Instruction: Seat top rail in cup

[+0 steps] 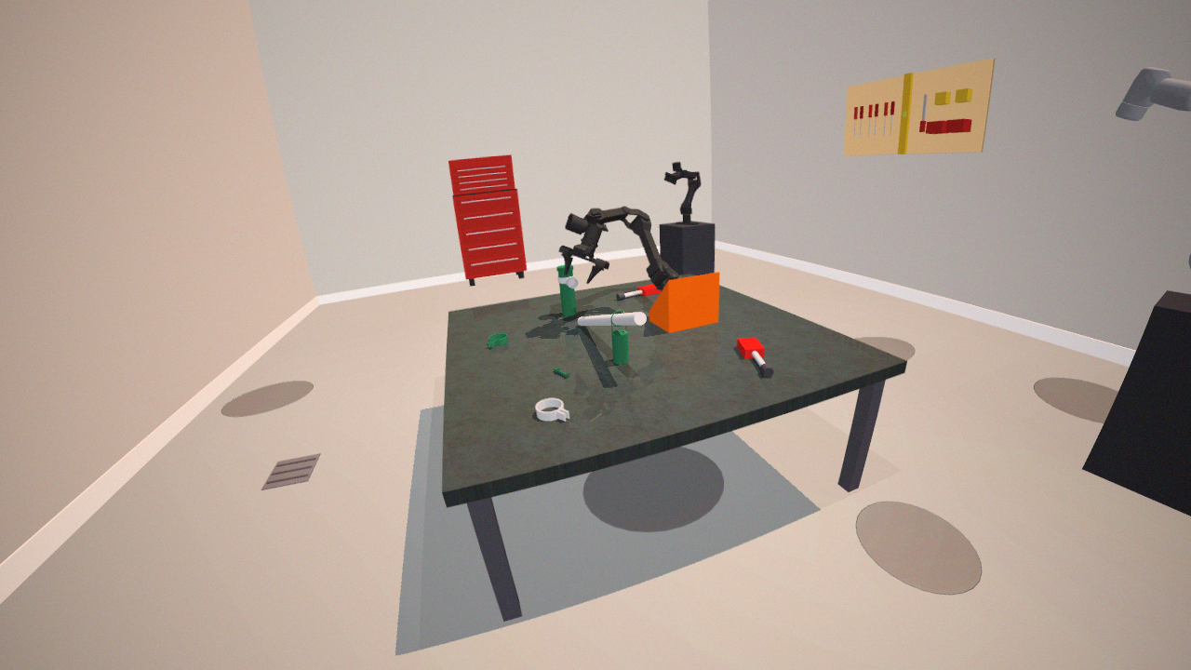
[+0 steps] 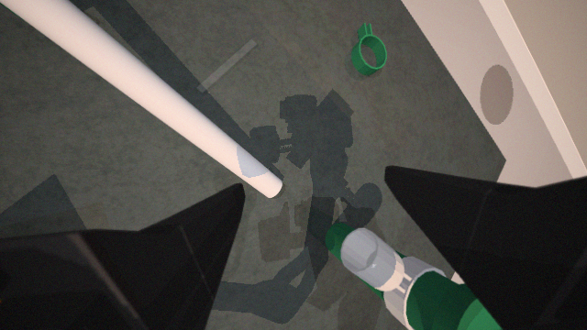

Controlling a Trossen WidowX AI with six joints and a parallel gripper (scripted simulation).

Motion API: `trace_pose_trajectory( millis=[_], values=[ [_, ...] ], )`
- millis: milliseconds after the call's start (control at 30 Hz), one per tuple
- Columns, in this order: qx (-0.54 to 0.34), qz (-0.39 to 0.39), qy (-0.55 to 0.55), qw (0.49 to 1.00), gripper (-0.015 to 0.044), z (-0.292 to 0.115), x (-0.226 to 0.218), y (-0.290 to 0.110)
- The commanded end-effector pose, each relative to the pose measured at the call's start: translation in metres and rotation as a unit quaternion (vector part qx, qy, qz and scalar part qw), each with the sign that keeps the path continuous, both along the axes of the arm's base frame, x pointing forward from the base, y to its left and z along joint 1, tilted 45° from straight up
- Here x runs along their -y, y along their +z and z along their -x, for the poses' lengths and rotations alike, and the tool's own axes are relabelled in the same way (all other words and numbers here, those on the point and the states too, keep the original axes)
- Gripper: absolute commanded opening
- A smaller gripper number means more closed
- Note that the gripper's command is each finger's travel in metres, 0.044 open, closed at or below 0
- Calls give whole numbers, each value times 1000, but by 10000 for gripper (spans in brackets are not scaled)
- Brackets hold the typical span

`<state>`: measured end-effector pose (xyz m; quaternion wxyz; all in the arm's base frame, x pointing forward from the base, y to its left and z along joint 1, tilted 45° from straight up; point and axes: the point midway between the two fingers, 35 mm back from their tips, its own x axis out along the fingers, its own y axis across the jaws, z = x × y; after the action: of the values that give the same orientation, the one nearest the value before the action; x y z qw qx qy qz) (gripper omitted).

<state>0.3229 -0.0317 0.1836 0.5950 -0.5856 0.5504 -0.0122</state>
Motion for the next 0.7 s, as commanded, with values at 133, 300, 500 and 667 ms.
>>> trace_pose_trajectory(
  millis=[133, 300, 500, 667],
  values=[
    [248, -102, -216, 939, 440, 3, -65, -3],
    [320, -130, -260, 902, 440, 5, -84, -3],
    [362, -152, -289, 873, 440, 6, -90, -3],
    [362, -152, -289, 873, 440, 6, -90, -3]
  ],
)
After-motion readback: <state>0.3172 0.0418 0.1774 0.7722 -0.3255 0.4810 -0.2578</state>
